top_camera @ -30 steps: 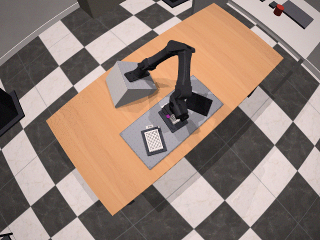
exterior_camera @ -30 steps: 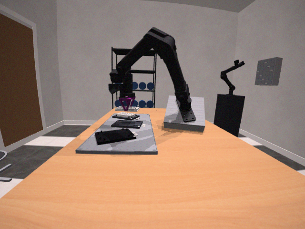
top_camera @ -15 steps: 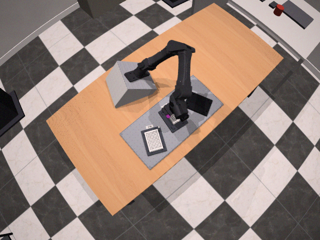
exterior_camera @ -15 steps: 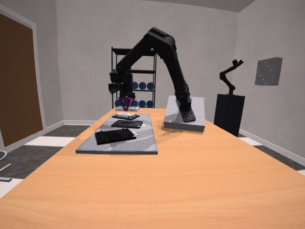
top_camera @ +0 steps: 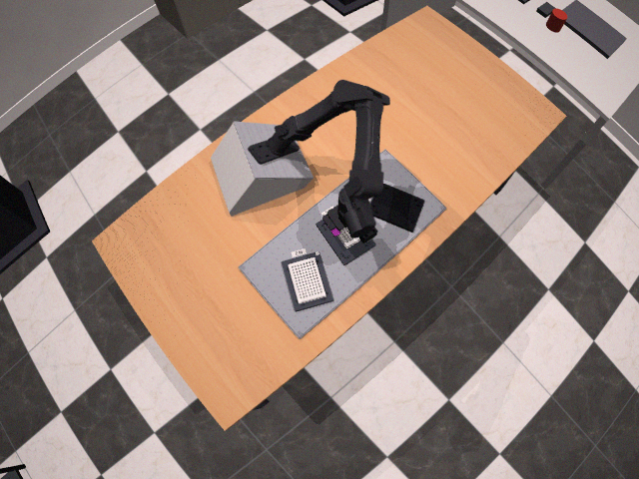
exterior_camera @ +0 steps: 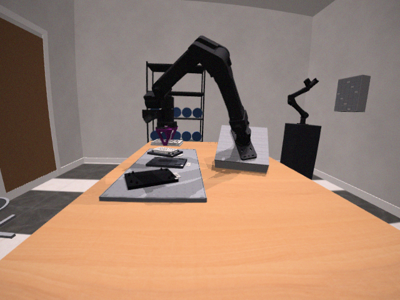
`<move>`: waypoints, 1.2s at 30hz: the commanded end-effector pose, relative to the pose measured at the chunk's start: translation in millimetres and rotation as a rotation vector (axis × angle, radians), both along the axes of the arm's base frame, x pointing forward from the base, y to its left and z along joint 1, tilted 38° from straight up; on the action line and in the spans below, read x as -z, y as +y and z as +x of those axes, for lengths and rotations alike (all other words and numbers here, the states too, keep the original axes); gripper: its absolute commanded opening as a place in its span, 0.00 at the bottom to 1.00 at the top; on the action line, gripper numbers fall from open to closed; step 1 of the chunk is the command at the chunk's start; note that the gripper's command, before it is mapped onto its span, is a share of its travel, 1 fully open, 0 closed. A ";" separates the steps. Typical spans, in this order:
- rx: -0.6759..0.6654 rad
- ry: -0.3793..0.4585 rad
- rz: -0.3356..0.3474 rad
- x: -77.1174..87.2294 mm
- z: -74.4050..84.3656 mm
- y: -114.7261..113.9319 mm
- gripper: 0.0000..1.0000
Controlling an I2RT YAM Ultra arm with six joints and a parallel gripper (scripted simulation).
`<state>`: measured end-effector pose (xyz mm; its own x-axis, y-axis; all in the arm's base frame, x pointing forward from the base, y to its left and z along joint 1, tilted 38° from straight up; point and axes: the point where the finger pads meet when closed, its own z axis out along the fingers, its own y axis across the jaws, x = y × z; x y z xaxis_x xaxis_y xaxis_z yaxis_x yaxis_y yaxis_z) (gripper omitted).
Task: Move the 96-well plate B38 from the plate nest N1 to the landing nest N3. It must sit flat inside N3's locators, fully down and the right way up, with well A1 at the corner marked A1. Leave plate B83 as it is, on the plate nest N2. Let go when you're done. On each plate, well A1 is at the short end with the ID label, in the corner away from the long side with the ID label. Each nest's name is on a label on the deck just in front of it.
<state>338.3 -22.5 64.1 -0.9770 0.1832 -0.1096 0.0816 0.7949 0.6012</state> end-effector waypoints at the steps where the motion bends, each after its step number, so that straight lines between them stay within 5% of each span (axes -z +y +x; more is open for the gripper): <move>1: 0.013 -0.011 -0.003 -3.1 1.5 -4.9 0.00; 36: 0.013 -0.011 -0.003 0.6 2.9 -1.9 0.00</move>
<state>338.7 -22.4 62.9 -0.9764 0.1861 -0.1094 0.0841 0.7946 0.6013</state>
